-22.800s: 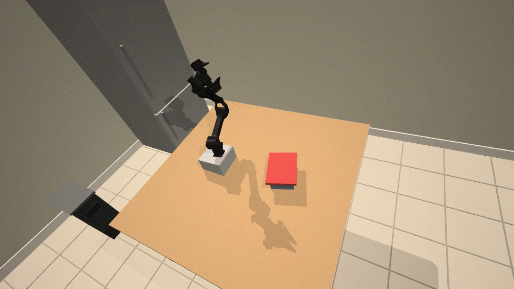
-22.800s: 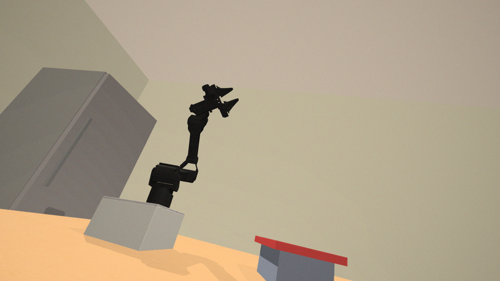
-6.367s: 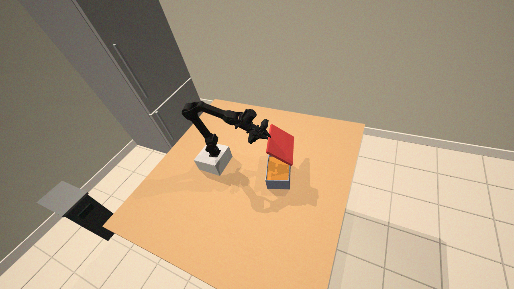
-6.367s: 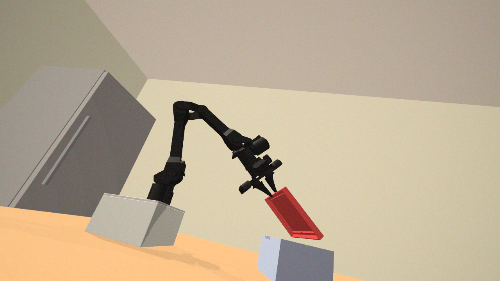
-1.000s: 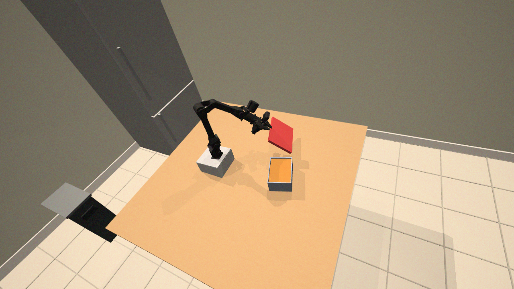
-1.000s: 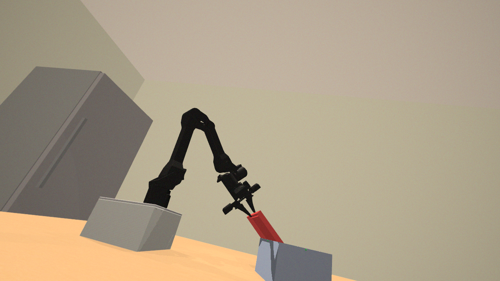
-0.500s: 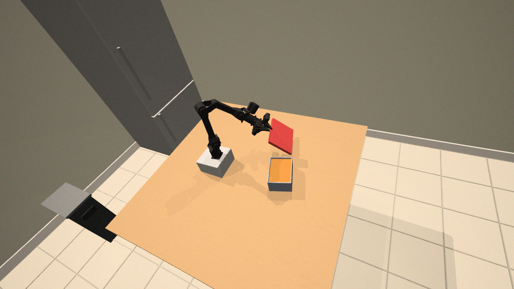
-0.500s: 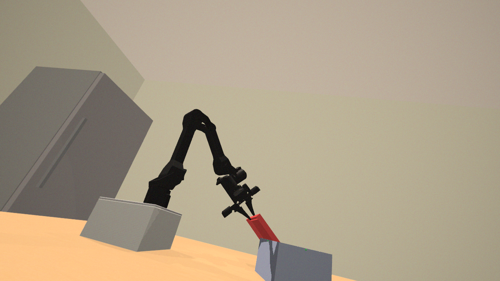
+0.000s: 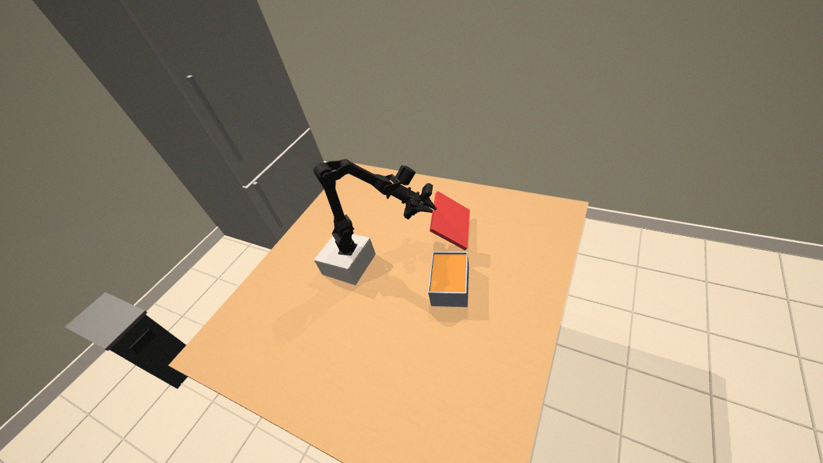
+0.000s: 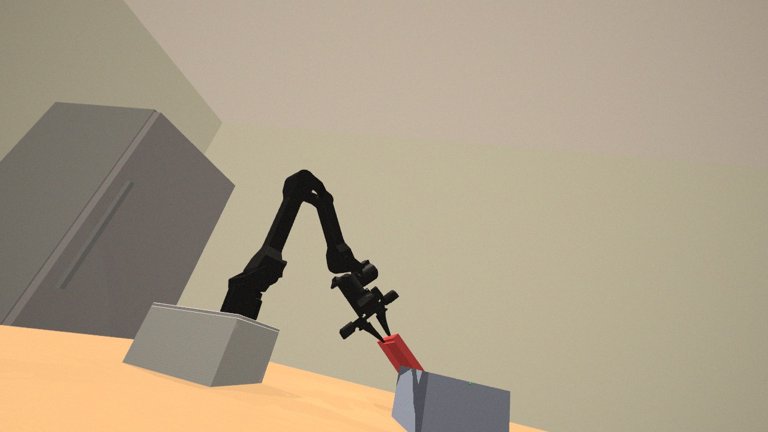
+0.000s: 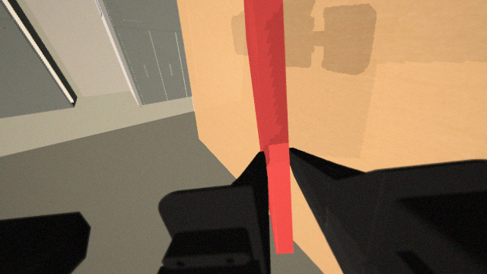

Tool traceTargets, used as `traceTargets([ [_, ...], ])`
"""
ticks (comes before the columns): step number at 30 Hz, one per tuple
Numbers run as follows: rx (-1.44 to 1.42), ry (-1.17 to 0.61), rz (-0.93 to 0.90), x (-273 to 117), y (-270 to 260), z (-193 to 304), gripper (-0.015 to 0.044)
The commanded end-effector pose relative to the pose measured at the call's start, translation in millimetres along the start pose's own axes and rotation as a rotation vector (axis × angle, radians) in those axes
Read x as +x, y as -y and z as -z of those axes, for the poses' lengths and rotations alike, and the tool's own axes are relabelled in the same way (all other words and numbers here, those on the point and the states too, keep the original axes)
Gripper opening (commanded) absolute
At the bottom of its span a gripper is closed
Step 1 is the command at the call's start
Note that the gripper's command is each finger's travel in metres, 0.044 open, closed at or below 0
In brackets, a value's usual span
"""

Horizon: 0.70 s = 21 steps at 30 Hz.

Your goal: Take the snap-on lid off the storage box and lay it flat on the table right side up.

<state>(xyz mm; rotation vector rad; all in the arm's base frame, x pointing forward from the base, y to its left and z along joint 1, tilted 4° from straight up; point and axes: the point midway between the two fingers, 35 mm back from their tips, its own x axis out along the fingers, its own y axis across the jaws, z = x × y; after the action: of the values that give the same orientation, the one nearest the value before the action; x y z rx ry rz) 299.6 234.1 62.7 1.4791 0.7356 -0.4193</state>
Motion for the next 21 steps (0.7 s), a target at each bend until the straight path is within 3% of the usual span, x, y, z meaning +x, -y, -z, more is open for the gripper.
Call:
traceTargets([
  [1, 0.005, 0.007, -0.006, 2.6, 2.2, -1.1, 0.0],
  [21, 0.005, 0.007, -0.006, 13.0, 14.7, -1.2, 0.0],
])
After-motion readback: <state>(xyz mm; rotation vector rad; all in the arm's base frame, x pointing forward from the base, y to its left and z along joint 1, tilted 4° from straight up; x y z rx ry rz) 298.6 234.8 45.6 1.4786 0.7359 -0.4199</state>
